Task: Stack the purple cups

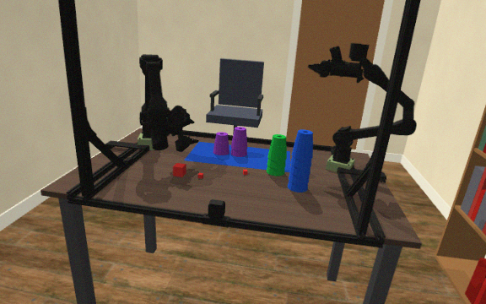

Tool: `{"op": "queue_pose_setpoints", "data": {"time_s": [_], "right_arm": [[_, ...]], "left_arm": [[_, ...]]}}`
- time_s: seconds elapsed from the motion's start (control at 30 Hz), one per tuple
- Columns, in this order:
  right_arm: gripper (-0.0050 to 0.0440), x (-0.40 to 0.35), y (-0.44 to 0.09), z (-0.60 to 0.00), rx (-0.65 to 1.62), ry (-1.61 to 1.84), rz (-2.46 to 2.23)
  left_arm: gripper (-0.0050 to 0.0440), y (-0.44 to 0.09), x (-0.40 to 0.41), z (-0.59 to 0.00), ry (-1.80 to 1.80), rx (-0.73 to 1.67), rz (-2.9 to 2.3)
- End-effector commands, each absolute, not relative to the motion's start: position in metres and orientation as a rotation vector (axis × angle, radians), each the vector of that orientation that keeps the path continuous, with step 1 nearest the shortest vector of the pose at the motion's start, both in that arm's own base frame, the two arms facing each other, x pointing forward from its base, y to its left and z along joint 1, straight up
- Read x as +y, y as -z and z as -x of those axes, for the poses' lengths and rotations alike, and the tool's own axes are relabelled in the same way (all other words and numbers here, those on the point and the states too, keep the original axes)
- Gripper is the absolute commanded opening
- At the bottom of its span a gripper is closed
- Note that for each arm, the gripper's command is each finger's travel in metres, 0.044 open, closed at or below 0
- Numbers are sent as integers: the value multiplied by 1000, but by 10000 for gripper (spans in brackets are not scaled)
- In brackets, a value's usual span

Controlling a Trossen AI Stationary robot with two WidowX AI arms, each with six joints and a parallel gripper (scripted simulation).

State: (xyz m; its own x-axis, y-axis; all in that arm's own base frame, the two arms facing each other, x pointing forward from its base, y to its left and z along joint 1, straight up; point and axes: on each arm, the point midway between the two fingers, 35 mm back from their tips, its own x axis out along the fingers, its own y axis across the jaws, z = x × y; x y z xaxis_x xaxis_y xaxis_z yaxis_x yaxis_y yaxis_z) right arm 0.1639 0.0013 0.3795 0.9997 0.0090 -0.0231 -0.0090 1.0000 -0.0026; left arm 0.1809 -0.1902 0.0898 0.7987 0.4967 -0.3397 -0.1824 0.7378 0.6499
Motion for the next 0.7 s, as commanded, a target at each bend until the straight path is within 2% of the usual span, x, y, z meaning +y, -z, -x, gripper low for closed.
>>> {"op": "queue_pose_setpoints", "data": {"time_s": [0.0, 0.23, 0.4, 0.47, 0.67], "right_arm": [[264, 3, -380, -173, 53, -15, 8], [432, 11, -374, -214, 185, -56, 32], [440, 24, -360, -259, 324, -101, 62], [440, 24, -360, -259, 324, -101, 62], [440, 49, -325, -321, 517, -167, 113]], "left_arm": [[440, -90, -191, -181, -391, 522, -641], [440, -90, -191, -181, -391, 522, -641], [440, -90, -191, -181, -391, 522, -641], [440, -90, -191, -181, -391, 522, -641], [440, -90, -191, -181, -391, 522, -641]]}}
